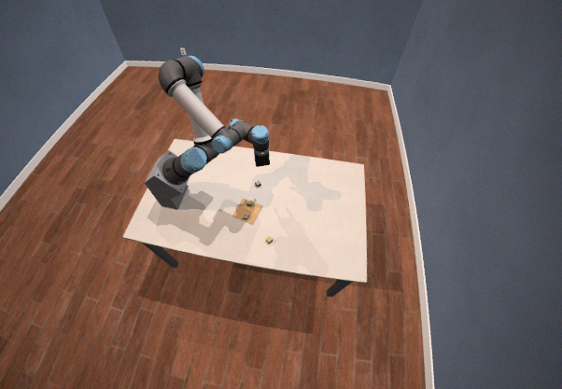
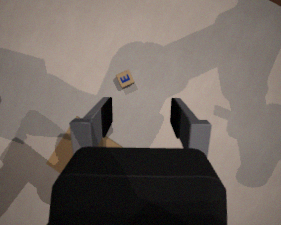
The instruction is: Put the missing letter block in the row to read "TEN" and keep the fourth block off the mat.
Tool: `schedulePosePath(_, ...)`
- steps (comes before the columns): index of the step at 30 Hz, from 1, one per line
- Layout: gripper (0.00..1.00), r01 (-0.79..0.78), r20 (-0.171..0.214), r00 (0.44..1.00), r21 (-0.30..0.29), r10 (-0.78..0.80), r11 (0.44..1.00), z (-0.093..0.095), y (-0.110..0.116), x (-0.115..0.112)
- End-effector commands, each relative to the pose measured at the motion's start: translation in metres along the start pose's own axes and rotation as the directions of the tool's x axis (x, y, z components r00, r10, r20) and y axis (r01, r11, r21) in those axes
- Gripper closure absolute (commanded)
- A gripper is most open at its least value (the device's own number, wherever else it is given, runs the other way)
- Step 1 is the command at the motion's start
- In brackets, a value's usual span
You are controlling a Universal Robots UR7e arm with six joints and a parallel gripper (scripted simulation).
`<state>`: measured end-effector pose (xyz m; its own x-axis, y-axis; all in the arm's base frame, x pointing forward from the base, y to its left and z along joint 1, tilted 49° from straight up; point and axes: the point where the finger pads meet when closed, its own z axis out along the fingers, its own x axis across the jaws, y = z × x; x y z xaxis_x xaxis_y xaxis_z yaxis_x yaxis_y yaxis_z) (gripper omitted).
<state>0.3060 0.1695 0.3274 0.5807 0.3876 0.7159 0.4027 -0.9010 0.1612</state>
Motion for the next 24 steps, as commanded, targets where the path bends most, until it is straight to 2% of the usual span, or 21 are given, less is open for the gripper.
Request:
schedulePosePath(1,0.00,-0.034,-0.006,0.999,0.008,0.035,0.999,0.019,0.007,0.002)
schedulePosePath(2,0.00,-0.046,-0.008,0.999,0.011,0.046,0.999,0.025,0.009,0.003)
schedulePosePath(4,0.00,-0.046,-0.008,0.999,0.011,0.046,0.999,0.025,0.009,0.003)
schedulePosePath(11,0.00,-0.141,-0.022,0.990,0.034,0.142,0.989,0.076,0.017,0.000)
schedulePosePath(19,0.00,-0.255,-0.032,0.966,0.068,0.258,0.964,0.131,0.008,-0.015)
schedulePosePath(21,0.00,-0.255,-0.032,0.966,0.068,0.258,0.964,0.131,0.008,-0.015)
schedulePosePath(24,0.00,-0.290,-0.034,0.956,0.079,0.293,0.954,0.145,0.002,-0.021)
